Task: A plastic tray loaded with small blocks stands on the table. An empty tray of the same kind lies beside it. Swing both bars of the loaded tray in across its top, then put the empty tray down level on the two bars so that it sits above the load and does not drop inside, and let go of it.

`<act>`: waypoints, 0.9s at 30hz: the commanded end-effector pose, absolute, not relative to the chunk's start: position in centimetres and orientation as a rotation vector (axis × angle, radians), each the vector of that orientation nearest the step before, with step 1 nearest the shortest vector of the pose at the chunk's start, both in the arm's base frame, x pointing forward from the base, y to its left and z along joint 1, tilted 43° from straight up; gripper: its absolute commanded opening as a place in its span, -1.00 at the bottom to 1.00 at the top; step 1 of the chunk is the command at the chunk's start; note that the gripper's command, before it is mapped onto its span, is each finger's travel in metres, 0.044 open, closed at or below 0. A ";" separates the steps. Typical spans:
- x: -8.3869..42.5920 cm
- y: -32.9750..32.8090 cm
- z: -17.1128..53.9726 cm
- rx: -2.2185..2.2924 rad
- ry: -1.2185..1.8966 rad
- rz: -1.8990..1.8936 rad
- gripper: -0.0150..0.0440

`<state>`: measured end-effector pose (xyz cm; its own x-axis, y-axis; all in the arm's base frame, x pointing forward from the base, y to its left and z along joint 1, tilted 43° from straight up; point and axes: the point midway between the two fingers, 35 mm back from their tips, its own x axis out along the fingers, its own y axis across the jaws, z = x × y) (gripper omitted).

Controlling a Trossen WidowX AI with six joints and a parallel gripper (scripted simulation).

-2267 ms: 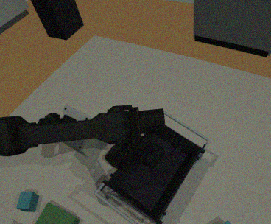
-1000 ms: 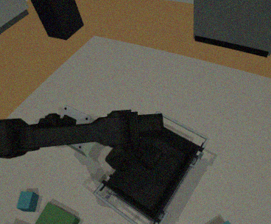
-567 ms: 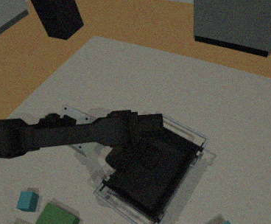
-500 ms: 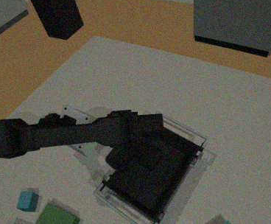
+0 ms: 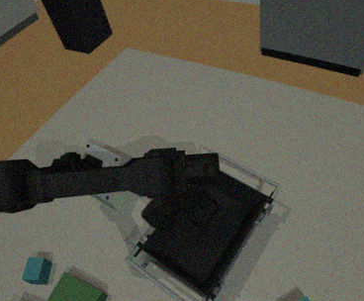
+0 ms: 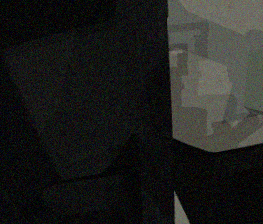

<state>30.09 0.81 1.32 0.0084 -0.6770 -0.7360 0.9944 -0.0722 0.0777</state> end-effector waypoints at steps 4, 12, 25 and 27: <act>29.9 0.3 1.1 0.722 0.575 -1.524 -0.49; 29.9 0.3 1.1 0.722 0.575 -1.524 -0.49; 30.0 0.7 1.2 0.729 0.569 -1.508 -0.49; 30.0 0.5 1.1 0.728 0.570 -1.512 -0.49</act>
